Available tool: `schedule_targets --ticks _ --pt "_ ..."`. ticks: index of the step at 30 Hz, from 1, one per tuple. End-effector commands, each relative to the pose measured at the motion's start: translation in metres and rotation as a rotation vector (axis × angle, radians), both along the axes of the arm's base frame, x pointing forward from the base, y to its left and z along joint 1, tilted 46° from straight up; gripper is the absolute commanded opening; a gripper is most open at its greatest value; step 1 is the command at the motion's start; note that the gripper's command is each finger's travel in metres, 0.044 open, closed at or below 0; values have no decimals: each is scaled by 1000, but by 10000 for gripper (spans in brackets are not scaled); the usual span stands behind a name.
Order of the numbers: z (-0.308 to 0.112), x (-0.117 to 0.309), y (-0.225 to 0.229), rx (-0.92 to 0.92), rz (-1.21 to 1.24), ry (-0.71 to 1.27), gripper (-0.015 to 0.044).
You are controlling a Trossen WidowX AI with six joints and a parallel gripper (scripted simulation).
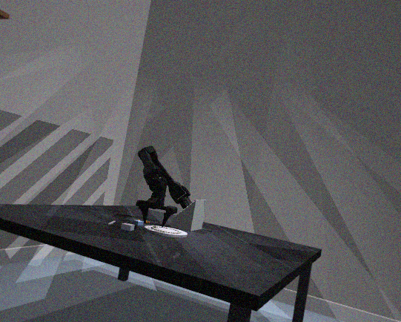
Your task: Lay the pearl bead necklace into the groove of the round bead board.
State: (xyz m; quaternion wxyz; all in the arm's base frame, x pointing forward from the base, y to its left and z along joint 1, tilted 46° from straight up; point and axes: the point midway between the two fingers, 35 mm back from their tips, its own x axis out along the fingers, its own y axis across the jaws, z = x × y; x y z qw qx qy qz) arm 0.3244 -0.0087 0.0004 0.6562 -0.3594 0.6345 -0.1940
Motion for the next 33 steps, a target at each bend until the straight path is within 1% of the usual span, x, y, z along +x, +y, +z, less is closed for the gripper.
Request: schedule_targets --ticks 1,4,8,12,13,16,33 --pt "12 -7 13 10 -40 -51 309" --pt "19 -12 19 14 -65 -77 230" --pt "16 -11 16 14 -65 -77 125" --pt "8 -10 7 14 -65 -77 120" --pt "14 -7 15 18 -59 -91 120" --pt "13 -7 13 18 -59 -91 120" --pt "-5 -6 -6 14 -64 -79 120"
